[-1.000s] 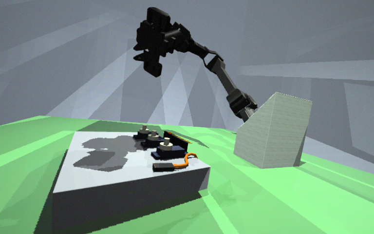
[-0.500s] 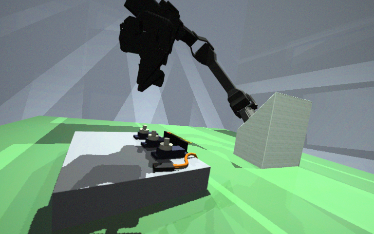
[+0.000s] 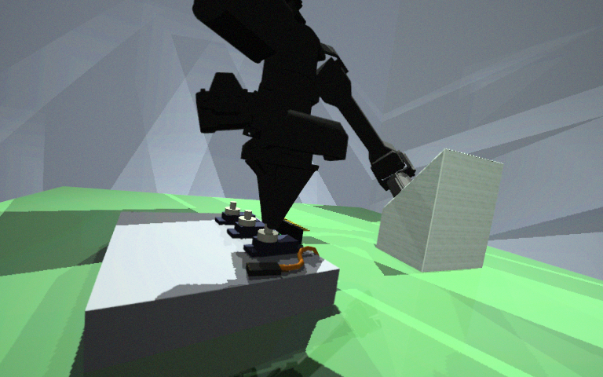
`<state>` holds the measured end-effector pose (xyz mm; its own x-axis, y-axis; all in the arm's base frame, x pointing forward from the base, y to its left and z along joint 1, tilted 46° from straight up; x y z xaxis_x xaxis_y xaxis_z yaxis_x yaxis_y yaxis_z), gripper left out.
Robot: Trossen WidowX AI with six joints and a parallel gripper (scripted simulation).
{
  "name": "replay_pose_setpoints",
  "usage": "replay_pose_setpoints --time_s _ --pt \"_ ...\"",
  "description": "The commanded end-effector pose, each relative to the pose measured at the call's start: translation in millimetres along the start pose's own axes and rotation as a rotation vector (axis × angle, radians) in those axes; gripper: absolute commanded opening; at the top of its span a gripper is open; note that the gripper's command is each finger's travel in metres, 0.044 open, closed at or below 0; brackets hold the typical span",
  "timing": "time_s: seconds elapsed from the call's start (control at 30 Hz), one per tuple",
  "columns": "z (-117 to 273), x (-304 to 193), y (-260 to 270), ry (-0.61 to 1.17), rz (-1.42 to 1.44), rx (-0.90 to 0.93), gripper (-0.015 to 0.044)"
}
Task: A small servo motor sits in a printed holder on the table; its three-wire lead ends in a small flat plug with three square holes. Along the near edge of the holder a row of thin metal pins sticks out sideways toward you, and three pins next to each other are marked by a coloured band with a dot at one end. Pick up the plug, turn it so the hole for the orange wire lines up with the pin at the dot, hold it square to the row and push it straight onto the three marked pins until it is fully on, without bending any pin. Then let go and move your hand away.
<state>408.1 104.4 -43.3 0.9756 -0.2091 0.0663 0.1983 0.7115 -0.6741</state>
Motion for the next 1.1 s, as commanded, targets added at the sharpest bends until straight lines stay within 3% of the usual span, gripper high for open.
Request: replay_pose_setpoints --time_s 0.0,0.27,0.83,0.9,1.07 --pt "-9 -5 11 0.012 0.022 -0.053 0.0115" --pt "-34 -6 10 0.012 0.022 -0.054 0.0115" --pt "-49 -6 9 0.012 0.022 -0.054 0.0115" --pt "-49 -6 9 0.012 0.022 -0.054 0.0062" --pt "-49 -6 9 0.012 0.022 -0.054 0.0029"
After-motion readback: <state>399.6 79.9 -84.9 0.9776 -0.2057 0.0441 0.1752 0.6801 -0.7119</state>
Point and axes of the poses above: the point midway between the two fingers, 35 mm back from their tips, its own z axis back along the fingers, its own y axis across the jaws, x = y × z, the point moved 9 cm from there along z, back along the fingers, and after that the axes turned 1 degree about -z, right-handed, at the moved point
